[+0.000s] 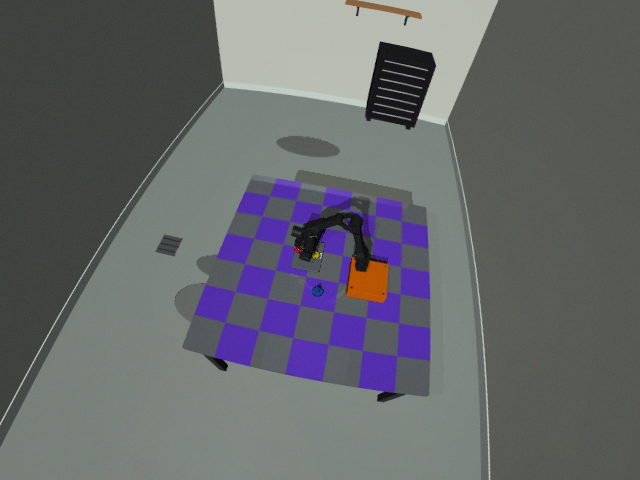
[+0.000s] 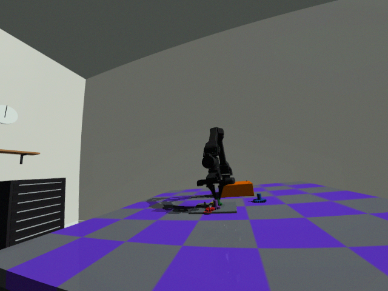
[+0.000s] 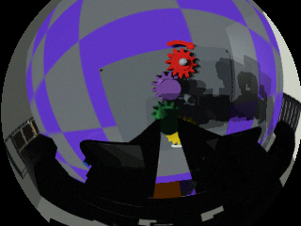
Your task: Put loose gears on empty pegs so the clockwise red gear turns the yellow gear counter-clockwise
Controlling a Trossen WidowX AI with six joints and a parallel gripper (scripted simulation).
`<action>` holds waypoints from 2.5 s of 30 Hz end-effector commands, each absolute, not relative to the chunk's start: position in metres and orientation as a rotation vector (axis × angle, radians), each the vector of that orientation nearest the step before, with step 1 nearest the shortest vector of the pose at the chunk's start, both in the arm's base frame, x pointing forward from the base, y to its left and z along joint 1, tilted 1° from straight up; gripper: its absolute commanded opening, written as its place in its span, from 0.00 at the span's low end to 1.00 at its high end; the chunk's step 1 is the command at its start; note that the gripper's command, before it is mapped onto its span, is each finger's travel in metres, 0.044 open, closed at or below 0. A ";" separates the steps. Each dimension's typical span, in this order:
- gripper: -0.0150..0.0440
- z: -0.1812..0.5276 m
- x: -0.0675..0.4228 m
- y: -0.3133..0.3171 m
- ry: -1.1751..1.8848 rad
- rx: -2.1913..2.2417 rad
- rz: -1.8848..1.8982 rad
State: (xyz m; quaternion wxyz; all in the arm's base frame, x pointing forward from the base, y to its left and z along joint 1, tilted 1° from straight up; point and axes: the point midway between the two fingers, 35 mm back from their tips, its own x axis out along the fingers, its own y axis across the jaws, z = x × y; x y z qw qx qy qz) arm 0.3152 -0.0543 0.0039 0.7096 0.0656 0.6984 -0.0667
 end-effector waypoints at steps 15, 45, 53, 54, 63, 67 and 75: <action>0.25 0.000 0.316 -0.055 1.554 -0.031 0.021; 0.89 0.093 0.310 -0.054 1.550 0.118 -0.124; 1.00 0.093 0.310 -0.054 1.550 0.118 -0.124; 1.00 0.093 0.310 -0.054 1.550 0.118 -0.124; 1.00 0.093 0.310 -0.054 1.550 0.118 -0.124; 1.00 0.093 0.310 -0.054 1.550 0.118 -0.124; 1.00 0.093 0.310 -0.054 1.550 0.118 -0.124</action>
